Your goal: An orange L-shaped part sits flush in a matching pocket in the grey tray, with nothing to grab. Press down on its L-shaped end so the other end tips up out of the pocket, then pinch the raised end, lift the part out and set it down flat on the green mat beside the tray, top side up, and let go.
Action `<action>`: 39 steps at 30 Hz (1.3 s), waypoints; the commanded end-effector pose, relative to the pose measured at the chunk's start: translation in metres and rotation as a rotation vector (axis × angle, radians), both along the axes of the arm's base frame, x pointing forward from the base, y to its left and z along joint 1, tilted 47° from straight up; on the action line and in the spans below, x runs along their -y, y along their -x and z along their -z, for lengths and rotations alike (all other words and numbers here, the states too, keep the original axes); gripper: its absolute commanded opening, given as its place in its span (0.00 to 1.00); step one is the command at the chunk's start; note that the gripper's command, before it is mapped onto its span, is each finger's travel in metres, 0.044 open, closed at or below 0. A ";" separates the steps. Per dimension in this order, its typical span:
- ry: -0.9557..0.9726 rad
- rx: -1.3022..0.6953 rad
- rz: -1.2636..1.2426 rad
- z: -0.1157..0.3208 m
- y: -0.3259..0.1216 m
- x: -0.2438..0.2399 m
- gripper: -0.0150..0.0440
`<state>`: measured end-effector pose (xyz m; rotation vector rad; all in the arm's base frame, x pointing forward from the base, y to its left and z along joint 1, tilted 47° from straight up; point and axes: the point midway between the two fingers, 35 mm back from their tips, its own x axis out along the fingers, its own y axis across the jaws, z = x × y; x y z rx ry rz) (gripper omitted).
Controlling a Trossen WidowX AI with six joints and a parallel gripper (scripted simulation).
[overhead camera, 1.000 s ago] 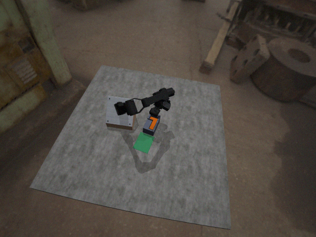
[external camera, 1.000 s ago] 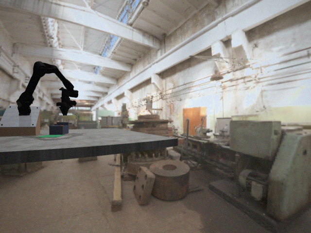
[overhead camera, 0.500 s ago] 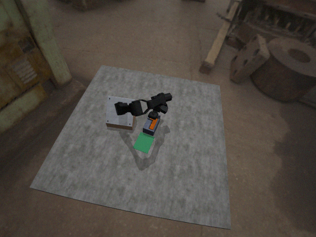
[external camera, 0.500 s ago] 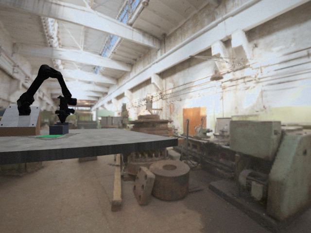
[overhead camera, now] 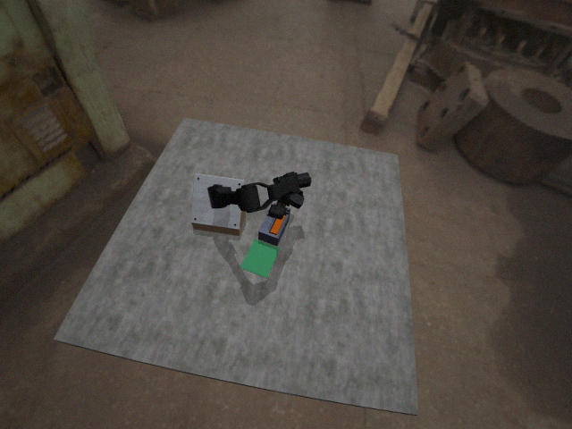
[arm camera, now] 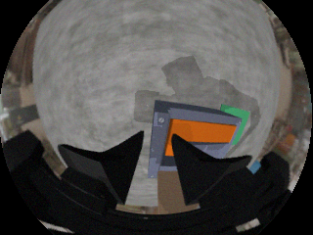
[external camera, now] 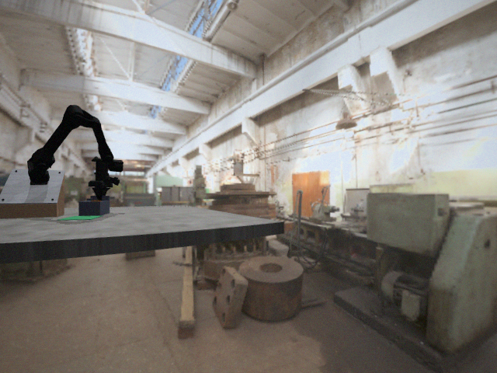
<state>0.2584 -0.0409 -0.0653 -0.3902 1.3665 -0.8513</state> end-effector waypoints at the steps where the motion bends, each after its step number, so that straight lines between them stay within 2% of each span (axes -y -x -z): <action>1: 0.008 -0.013 -0.004 0.005 0.003 0.006 0.56; 25: 0.010 -0.014 -0.004 0.017 0.005 0.019 0.56; 39: 0.008 -0.013 -0.004 0.017 0.001 0.002 0.56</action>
